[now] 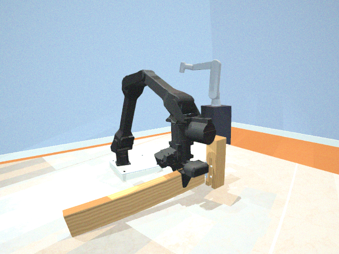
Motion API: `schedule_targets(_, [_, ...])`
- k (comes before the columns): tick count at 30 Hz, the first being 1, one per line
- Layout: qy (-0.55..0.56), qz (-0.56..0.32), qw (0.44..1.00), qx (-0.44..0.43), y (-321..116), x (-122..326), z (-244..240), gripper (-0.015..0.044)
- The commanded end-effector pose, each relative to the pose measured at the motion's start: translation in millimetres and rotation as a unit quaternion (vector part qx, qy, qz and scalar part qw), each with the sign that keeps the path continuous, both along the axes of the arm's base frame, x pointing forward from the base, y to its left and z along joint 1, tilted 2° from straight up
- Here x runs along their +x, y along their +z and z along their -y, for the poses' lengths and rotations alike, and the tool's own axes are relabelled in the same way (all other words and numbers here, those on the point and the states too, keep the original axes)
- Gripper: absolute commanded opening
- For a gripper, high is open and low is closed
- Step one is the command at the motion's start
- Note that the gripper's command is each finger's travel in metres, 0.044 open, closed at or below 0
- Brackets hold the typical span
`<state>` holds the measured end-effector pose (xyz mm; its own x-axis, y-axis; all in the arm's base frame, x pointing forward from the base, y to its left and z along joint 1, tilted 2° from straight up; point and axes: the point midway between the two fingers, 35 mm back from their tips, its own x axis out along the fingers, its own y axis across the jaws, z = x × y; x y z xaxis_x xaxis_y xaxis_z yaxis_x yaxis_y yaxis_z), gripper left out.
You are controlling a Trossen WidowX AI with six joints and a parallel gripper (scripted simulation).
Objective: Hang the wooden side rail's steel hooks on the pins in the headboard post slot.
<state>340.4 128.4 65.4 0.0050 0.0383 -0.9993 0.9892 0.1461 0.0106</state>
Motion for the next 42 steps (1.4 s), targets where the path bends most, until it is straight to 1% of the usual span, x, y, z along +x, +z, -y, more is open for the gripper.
schedule_targets(1, [-0.004, 0.005, 1.0, 0.002, 3.1, 0.4, -0.8, 0.0])
schedule_targets(42, [-0.004, 0.005, 1.0, 0.002, 2.2, -0.7, -5.2, 0.0])
